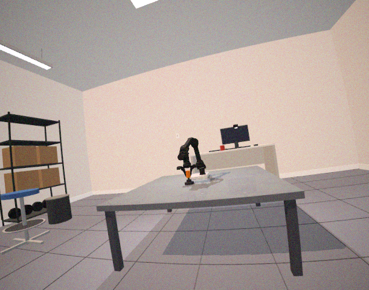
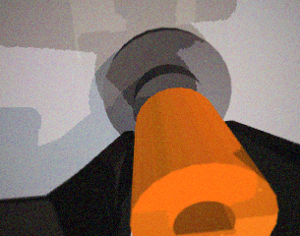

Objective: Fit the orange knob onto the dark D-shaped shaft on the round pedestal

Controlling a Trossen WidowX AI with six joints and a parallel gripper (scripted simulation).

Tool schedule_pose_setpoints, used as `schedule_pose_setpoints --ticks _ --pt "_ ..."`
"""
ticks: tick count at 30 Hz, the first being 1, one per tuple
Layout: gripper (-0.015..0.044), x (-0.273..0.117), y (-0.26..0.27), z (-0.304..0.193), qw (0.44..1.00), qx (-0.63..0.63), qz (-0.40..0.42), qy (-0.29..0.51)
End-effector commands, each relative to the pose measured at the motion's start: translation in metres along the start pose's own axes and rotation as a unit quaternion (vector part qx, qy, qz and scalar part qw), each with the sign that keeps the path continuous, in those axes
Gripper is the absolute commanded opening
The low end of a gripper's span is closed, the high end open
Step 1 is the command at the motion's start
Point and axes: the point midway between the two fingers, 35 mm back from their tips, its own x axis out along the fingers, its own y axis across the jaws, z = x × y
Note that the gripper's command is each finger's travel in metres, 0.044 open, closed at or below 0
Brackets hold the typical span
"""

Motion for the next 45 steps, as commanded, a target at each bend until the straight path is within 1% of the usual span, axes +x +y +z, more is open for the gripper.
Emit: schedule_pose_setpoints --ticks 1,33,45 --pt "0.0 0.001 0.001 0.001 1.0 0.001 0.002 -0.001" --pt "0.0 0.006 0.0 0.0 1.0 0.0 0.001 -0.001" --pt "0.0 0.015 0.001 -0.001 1.0 0.0 0.002 -0.001"
